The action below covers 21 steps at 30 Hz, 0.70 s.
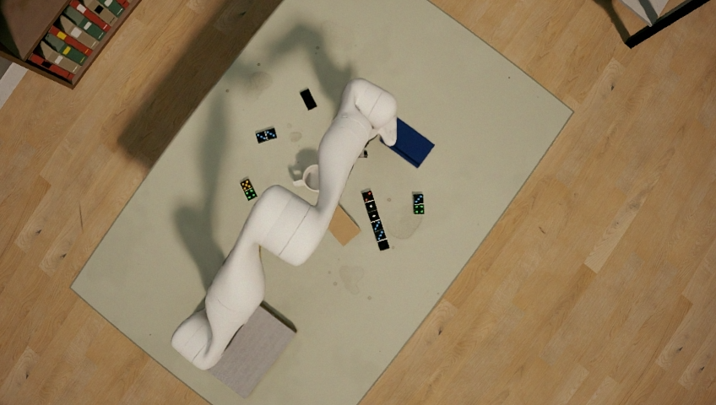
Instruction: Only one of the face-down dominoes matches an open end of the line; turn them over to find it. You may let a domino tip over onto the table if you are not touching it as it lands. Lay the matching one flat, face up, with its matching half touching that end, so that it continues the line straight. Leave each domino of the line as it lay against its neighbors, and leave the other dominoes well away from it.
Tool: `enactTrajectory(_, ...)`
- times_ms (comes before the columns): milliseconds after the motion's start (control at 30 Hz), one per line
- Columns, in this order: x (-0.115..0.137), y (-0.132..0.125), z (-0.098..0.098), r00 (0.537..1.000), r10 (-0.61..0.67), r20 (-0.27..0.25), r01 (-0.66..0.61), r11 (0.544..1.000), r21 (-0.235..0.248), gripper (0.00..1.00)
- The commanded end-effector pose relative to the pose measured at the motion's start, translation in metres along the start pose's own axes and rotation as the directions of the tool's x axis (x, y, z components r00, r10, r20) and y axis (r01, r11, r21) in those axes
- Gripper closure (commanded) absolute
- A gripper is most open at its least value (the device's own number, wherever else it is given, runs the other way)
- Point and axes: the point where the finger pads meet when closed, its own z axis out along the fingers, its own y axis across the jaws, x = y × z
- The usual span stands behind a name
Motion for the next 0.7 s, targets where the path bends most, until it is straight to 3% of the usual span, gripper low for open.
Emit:
enactTrajectory(0, -0.011, -0.01, -0.002, 0.995, 0.1, -0.009, -0.1, 0.995, -0.001, 0.51)
enactTrajectory(400, -0.053, -0.045, -0.007, 0.901, 0.435, -0.013, -0.434, 0.901, 0.013, 0.51)
enactTrajectory(467, -0.053, -0.045, -0.007, 0.901, 0.435, -0.013, -0.434, 0.901, 0.013, 0.51)
enactTrajectory(667, -0.073, -0.059, -0.01, 0.824, 0.566, -0.011, -0.566, 0.824, 0.022, 0.51)
